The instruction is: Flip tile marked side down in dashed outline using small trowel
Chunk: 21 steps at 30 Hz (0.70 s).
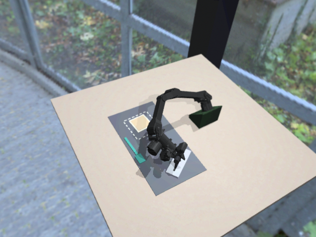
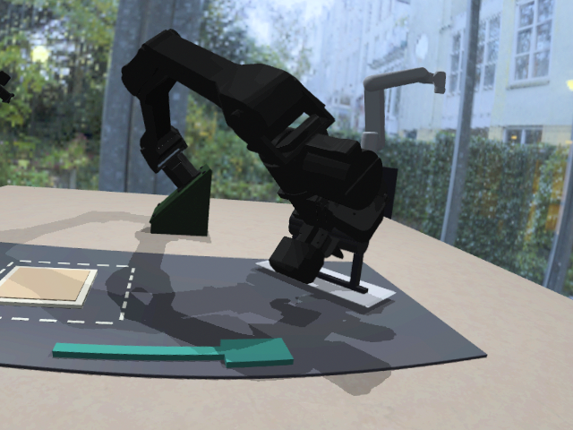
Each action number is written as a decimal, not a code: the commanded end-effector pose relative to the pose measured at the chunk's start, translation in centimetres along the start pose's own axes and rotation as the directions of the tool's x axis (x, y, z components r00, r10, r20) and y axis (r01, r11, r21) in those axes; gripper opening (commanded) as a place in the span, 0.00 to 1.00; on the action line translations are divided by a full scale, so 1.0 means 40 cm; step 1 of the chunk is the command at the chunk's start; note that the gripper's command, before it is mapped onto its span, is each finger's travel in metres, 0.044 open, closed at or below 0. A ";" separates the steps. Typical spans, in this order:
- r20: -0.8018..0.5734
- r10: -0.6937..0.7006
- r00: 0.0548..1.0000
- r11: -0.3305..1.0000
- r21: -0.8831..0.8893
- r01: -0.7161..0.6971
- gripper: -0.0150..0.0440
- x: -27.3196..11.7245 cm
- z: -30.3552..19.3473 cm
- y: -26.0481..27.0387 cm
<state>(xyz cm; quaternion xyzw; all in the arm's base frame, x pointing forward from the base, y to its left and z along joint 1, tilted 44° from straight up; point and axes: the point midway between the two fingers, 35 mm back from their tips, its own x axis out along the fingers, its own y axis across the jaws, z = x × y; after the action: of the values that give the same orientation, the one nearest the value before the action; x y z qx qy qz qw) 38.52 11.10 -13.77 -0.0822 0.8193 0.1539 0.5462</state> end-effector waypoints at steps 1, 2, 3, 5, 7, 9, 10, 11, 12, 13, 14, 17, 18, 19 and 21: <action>-0.002 0.002 1.000 1.000 -0.009 -0.002 0.25 0.012 -0.001 -0.005; -0.002 0.002 1.000 1.000 -0.009 -0.002 0.25 0.015 -0.001 -0.008; -0.002 0.002 1.000 1.000 -0.008 -0.002 0.25 0.016 -0.001 -0.009; -0.002 0.002 1.000 1.000 -0.008 -0.002 0.30 0.016 -0.001 -0.010; -0.002 0.002 1.000 1.000 -0.008 -0.002 0.39 0.016 -0.001 -0.010; -0.002 0.002 1.000 1.000 -0.008 -0.002 0.48 0.016 -0.001 -0.010; -0.002 0.002 1.000 1.000 -0.008 -0.002 0.52 0.016 -0.001 -0.010; -0.002 0.002 1.000 1.000 -0.008 -0.002 0.57 0.016 -0.001 -0.010; -0.002 0.002 1.000 1.000 -0.008 -0.002 0.61 0.016 -0.001 -0.010; -0.002 0.002 1.000 1.000 -0.008 -0.002 0.65 0.016 -0.001 -0.010; -0.002 0.002 1.000 1.000 -0.008 -0.002 0.70 0.016 -0.001 -0.010; -0.002 0.002 1.000 1.000 -0.008 -0.002 0.76 0.016 -0.001 -0.010; -0.002 0.002 1.000 1.000 -0.008 -0.002 0.76 0.016 -0.001 -0.010; -0.002 0.002 1.000 1.000 -0.008 -0.002 0.76 0.016 -0.001 -0.010; -0.002 0.002 1.000 1.000 -0.008 -0.002 0.76 0.016 -0.001 -0.010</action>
<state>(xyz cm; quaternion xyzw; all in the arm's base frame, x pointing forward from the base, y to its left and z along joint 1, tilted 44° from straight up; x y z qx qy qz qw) 38.35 10.69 -14.41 -0.0837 0.8200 0.1552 0.5445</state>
